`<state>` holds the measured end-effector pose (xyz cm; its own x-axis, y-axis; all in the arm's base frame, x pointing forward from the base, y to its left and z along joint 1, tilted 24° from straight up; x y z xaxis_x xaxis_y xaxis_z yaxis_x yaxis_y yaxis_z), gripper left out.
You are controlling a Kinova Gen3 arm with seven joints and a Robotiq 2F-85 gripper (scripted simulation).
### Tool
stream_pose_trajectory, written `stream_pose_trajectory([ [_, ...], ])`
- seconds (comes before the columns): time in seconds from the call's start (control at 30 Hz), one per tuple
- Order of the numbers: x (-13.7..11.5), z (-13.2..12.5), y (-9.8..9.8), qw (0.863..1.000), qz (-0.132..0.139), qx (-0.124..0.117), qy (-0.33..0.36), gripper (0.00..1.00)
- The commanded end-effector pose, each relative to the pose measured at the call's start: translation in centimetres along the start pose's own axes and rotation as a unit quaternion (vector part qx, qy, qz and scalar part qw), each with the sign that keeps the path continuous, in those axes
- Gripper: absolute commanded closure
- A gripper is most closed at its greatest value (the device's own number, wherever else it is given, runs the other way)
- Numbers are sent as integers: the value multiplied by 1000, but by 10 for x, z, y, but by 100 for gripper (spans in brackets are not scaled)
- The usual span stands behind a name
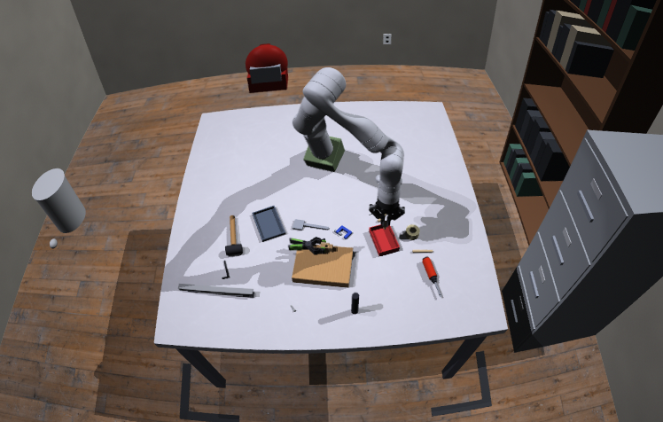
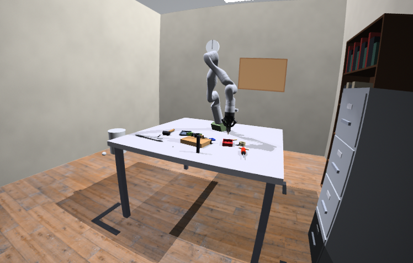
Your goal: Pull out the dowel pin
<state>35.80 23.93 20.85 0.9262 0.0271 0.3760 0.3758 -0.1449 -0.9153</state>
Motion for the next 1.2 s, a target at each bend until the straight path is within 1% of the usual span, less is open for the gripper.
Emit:
stream_pose_trajectory([
  [0.0, 0, 0, 1, 1000, -1, 1, 0, 90],
  [0.37, 0, 1, 10, 1000, -1, 1, 0, 90],
  [1.17, 1, 1, 36, 1000, -1, 1, 0, 90],
])
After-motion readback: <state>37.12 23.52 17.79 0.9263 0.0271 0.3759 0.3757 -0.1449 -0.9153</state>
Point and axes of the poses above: the point where the finger pads meet when closed, its own y axis out along the fingers, its own z axis across the jaws, x = y × z, the point moved 6 cm from there along -y, back along the fingers, and after that the axes turned 9 degrees about -y, right-handed, at the moved point
